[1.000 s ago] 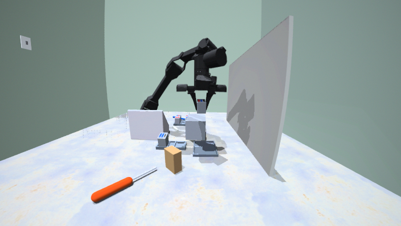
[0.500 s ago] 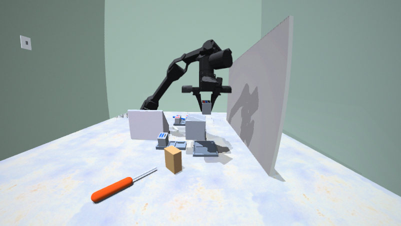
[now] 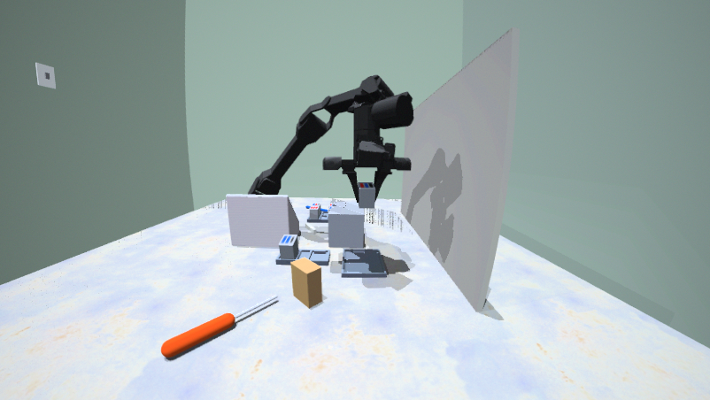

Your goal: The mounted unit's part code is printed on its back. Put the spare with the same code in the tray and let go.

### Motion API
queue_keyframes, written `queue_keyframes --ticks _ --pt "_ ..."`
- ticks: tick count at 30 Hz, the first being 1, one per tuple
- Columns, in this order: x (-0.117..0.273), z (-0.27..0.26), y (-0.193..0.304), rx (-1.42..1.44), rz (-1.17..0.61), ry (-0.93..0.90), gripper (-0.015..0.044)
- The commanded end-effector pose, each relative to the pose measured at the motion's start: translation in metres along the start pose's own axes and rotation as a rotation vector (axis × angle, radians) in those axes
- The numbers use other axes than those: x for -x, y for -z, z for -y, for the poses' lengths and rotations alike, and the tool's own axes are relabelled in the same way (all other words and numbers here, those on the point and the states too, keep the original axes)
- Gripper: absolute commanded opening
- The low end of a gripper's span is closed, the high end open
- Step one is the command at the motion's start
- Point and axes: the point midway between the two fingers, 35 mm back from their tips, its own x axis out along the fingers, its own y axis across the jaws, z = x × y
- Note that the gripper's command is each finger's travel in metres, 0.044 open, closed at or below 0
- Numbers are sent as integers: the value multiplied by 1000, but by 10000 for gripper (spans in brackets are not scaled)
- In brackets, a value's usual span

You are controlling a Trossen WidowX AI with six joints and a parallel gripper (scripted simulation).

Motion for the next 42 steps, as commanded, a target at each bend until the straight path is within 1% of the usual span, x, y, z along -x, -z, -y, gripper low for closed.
queue_keyframes --ticks 1,42 --pt "-3 -1 0 -5 0 -4 0" --pt "-35 -5 -2 -3 -5 0 0"
